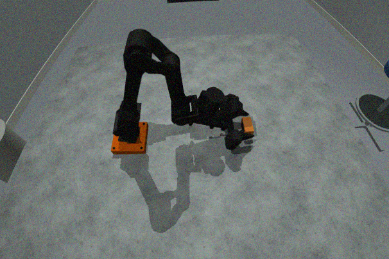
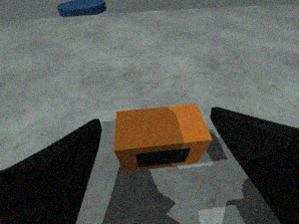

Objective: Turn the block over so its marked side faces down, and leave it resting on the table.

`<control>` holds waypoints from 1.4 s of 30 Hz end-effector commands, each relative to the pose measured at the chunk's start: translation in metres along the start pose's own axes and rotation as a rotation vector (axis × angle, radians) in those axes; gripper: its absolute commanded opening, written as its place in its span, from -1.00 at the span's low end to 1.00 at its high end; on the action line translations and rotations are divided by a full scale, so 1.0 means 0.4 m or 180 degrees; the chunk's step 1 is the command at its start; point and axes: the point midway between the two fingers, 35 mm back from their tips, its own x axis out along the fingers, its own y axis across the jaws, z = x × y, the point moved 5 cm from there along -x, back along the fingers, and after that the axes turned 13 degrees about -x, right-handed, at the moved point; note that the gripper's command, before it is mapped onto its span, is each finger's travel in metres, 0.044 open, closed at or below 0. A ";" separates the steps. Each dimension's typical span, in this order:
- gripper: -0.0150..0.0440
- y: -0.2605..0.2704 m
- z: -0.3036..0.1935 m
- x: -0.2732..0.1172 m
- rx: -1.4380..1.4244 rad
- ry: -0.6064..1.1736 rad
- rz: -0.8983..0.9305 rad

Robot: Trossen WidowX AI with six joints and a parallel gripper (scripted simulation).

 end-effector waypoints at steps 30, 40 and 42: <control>1.00 0.000 0.014 0.013 -0.0011 0.0169 0.0059; 1.00 -0.031 0.154 -0.041 -0.0011 0.1336 0.0326; 1.00 -0.040 0.182 -0.080 -0.0016 0.1553 0.0370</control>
